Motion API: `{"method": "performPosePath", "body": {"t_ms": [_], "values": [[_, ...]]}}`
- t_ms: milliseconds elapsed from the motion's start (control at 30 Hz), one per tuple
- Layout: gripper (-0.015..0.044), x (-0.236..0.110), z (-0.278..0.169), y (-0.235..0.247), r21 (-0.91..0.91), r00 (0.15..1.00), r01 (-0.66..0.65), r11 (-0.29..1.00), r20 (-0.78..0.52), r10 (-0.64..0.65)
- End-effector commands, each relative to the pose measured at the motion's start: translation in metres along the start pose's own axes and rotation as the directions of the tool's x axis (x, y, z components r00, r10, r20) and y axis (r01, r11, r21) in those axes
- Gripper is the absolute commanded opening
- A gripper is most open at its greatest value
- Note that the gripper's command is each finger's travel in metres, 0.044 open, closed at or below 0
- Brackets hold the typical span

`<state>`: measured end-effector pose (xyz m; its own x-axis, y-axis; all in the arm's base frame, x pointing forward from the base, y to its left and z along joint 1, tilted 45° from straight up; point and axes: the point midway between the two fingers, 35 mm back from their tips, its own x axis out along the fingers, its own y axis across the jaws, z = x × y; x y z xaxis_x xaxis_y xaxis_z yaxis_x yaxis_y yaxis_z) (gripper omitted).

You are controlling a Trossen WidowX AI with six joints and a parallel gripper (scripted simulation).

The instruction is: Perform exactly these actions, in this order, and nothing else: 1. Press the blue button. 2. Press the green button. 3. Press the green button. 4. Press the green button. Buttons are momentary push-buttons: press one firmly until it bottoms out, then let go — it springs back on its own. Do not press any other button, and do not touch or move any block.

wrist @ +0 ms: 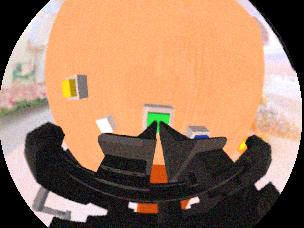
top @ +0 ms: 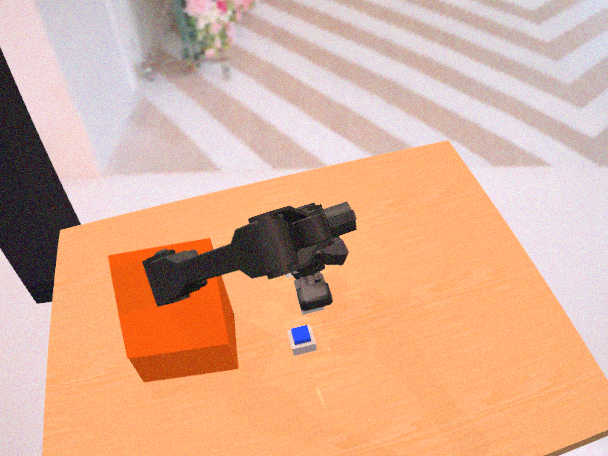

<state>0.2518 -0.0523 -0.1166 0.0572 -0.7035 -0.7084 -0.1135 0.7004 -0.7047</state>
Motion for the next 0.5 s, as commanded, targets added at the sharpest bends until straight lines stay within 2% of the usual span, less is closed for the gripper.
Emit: {"method": "performPosePath", "body": {"t_ms": [0, 200, 333, 467], "values": [[0.0020, 0.001, -0.001, 0.000, -0.005, 1.000, 0.005, 1.000, -0.001, -0.005], [0.0020, -0.002, 0.000, 0.000, 0.000, 1.000, 0.000, 1.000, 0.000, 0.000], [0.0020, -0.033, 0.000, 0.000, -0.004, 1.000, 0.002, 1.000, 0.000, -0.002], [0.0020, -0.035, 0.000, 0.000, -0.004, 1.000, 0.003, 1.000, 0.000, -0.003]]}}
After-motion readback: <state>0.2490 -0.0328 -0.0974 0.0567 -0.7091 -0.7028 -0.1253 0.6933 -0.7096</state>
